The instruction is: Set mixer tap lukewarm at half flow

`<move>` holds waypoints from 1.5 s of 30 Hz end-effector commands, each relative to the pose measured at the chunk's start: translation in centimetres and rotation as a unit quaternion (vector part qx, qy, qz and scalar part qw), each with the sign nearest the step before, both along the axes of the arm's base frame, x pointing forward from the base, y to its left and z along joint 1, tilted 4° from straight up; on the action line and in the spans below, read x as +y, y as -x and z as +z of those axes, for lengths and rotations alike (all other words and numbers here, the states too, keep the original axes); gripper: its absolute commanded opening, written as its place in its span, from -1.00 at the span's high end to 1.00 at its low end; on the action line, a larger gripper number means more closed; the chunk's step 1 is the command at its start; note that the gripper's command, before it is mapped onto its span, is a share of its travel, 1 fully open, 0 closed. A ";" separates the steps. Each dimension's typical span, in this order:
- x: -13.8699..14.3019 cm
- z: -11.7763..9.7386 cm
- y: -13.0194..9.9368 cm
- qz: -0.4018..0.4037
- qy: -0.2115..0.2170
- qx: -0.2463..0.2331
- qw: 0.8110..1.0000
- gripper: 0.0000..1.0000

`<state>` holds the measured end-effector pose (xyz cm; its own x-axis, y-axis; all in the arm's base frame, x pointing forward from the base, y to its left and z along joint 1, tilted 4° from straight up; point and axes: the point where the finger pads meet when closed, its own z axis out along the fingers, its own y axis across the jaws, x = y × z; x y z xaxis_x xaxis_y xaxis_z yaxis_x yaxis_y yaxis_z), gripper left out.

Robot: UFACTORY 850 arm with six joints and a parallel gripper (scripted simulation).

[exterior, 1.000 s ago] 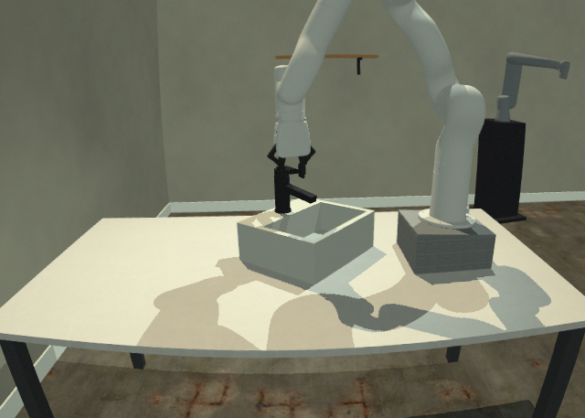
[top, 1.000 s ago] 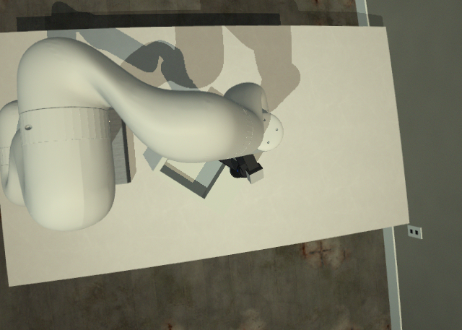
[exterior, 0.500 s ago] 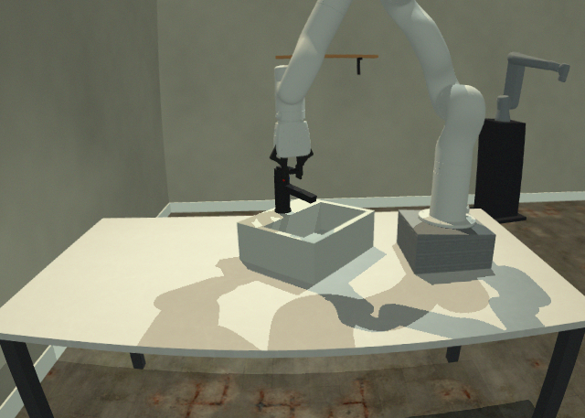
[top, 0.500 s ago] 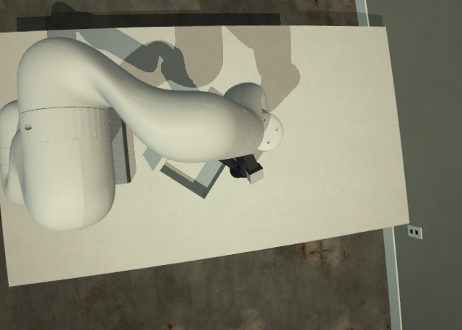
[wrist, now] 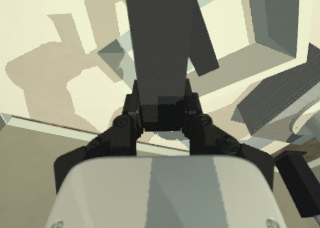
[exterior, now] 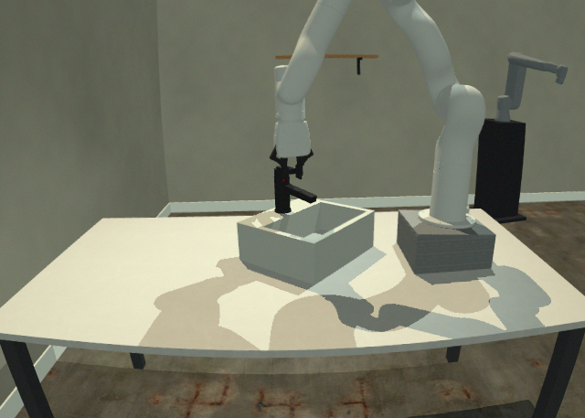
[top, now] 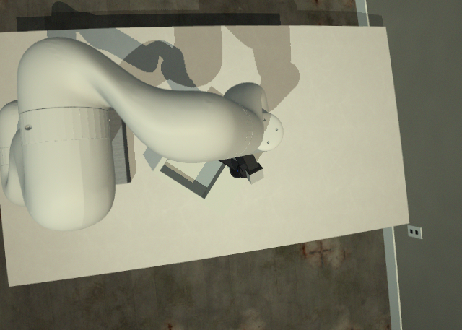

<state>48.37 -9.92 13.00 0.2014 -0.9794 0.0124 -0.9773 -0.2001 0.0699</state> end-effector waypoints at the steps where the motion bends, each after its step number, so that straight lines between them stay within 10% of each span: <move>1: 0.0 0.1 -0.1 0.000 0.000 -0.001 1.000 1.00; 20: -0.1 0.1 0.2 0.014 -0.001 -0.001 1.000 1.00; 45: -1.8 0.4 3.8 0.234 -0.015 0.005 0.972 1.00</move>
